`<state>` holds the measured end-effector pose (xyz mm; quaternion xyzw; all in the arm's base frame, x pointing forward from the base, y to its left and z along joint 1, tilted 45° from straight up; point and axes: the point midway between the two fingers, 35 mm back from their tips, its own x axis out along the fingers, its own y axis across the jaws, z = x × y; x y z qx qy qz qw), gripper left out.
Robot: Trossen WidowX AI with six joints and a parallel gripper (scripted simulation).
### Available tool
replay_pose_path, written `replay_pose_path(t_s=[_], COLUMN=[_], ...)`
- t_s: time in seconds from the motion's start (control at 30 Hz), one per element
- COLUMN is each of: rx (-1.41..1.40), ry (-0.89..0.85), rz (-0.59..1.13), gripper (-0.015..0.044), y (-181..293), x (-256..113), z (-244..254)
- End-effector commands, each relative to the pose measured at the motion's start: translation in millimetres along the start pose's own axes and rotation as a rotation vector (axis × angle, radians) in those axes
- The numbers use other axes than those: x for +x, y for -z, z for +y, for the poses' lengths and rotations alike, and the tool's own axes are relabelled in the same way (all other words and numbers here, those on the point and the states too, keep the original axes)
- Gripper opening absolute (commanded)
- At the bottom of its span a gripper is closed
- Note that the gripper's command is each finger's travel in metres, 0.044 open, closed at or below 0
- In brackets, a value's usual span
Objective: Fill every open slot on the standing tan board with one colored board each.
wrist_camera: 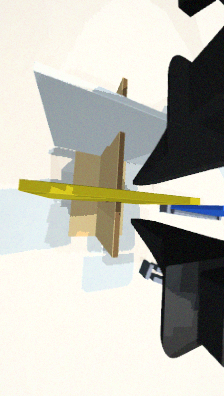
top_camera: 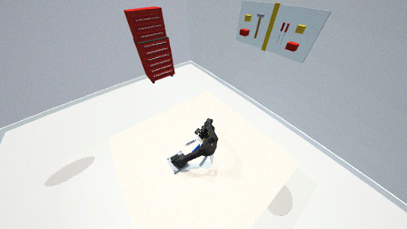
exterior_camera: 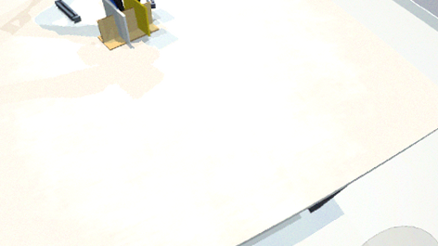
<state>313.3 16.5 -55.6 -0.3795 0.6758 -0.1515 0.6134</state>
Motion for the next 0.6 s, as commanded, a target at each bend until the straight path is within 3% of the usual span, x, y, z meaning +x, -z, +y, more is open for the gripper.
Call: replay_pose_path(t_s=[0.0, 0.17, 0.57], rx=[0.0, -0.004, -0.004], ry=[0.0, 0.0, 0.0], rz=[0.0, -0.001, -0.001], gripper=[0.0163, 0.0163, 0.0163], y=[-0.5, -0.8, -5.1], x=[-3.2, -81.0, -84.6], z=[0.0, 1.2, 2.8])
